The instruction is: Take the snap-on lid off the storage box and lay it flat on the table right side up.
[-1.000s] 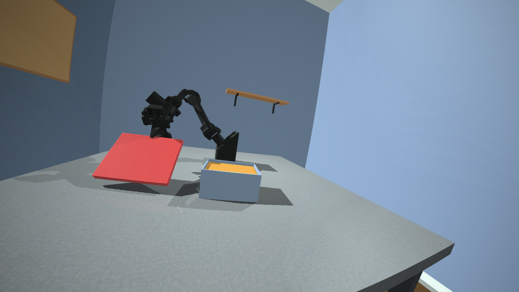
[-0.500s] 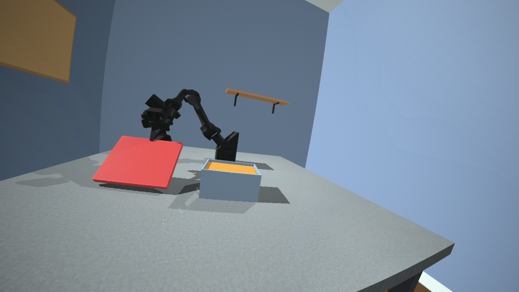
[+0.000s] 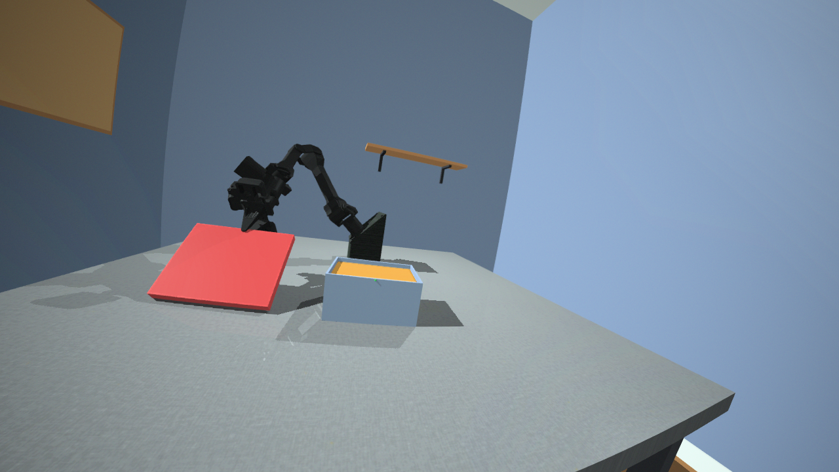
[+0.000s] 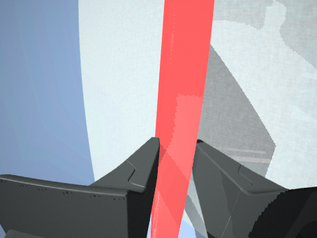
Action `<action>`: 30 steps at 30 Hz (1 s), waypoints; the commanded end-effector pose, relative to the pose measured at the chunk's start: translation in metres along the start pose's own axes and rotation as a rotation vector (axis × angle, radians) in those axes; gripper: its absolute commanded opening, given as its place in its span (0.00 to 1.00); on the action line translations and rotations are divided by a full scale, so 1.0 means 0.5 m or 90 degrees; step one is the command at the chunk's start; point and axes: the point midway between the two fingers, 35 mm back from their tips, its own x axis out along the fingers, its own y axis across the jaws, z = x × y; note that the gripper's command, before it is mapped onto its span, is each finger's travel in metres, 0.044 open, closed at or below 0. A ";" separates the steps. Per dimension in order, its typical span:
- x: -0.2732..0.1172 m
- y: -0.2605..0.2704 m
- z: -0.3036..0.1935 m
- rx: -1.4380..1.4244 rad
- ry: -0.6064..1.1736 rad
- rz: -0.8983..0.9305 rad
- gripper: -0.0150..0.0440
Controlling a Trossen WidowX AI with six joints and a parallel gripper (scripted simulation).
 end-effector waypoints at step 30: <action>0.036 -0.039 -0.001 -0.003 0.002 0.004 0.25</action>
